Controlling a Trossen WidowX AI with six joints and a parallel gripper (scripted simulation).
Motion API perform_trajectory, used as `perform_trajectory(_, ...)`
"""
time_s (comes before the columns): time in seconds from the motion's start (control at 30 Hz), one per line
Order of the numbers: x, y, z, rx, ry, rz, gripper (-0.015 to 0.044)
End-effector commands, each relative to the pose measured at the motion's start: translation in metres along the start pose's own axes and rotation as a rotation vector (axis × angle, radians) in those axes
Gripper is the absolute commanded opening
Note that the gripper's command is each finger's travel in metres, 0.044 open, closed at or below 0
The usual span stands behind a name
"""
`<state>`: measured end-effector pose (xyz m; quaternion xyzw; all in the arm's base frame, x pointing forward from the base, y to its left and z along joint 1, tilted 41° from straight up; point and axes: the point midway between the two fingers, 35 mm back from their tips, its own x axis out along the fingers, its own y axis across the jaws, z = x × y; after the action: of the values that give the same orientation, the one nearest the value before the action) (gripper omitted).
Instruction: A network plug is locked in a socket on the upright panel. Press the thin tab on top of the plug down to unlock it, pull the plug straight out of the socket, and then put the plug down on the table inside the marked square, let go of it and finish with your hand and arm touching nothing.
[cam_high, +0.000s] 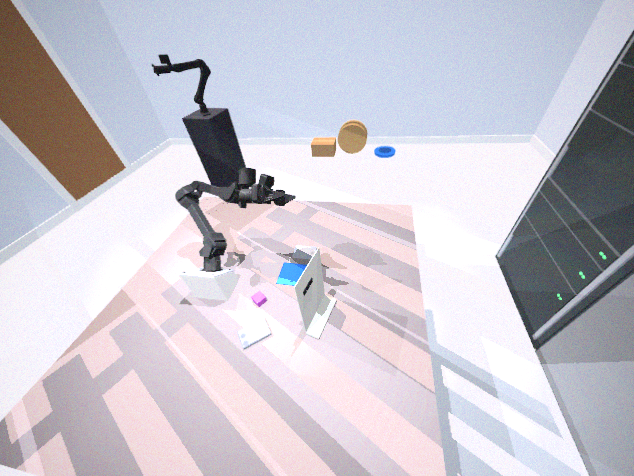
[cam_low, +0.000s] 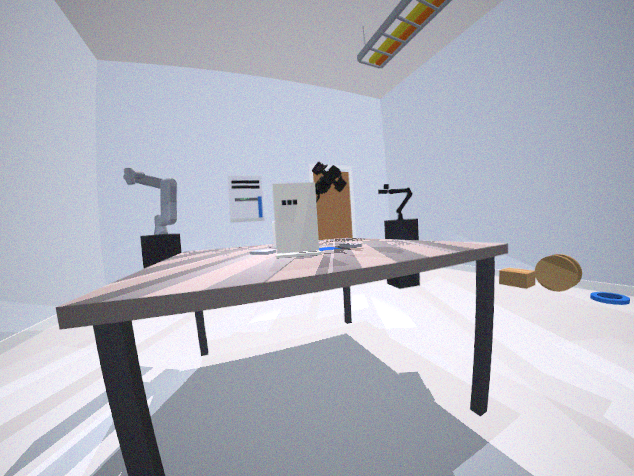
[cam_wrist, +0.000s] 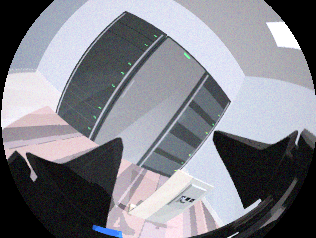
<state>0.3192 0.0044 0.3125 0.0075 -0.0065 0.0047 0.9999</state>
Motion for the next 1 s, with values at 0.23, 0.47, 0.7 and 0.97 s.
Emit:
perform_trajectory(0.23, 0.018, -0.008, -0.044, -0.145, 0.056, -0.028, 0.019)
perform_trajectory(0.47, 0.028, -0.017, -0.093, -0.302, 0.121, -0.05, 0.0156)
perform_trajectory(0.7, 0.028, -0.026, -0.141, -0.459, 0.191, -0.061, 0.0156)
perform_trajectory(0.97, 0.016, -0.035, -0.191, -0.637, 0.276, -0.06, 0.0156)
